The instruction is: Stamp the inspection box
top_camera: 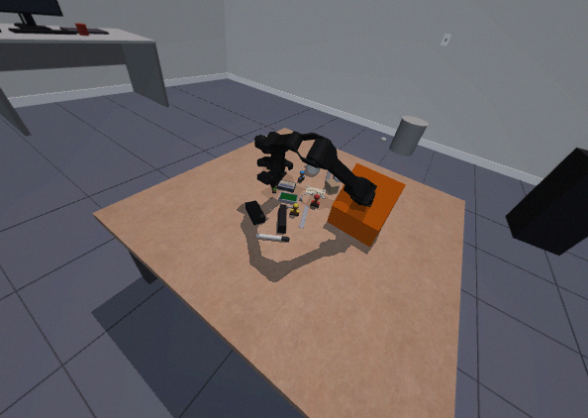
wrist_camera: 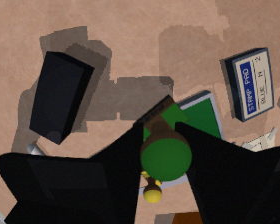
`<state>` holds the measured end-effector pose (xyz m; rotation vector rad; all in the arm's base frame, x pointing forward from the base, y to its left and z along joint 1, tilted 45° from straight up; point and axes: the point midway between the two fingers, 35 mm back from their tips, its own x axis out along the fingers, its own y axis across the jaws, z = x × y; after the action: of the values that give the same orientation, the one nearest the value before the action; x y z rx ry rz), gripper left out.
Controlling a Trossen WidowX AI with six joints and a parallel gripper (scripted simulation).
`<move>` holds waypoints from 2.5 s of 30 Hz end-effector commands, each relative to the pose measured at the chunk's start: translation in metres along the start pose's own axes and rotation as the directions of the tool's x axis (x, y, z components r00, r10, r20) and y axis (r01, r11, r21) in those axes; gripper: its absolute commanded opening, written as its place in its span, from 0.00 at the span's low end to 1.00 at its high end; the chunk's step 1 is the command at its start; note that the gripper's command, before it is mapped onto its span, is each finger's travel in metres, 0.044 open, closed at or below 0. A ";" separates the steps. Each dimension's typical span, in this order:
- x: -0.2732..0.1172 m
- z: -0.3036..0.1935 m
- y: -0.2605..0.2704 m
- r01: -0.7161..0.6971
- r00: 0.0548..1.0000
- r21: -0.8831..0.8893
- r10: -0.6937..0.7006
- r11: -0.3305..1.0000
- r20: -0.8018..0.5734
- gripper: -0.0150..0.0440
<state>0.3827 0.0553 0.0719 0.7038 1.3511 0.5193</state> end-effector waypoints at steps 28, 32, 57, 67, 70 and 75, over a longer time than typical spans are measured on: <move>0.007 -0.043 -0.069 -0.002 1.000 0.010 0.002 1.000 -0.006 0.25; 0.009 -0.043 -0.069 -0.002 1.000 0.010 0.002 1.000 -0.006 0.25; 0.026 -0.043 -0.069 -0.003 1.000 0.008 0.003 1.000 -0.006 0.25; 0.032 -0.043 -0.069 -0.003 1.000 0.007 0.003 1.000 -0.006 0.25; 0.034 -0.043 -0.069 -0.004 1.000 0.007 0.004 1.000 -0.006 0.25; 0.038 -0.043 -0.069 -0.004 1.000 0.007 0.004 1.000 -0.006 0.25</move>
<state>0.3427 0.0380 -0.0044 0.7047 1.3550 0.5202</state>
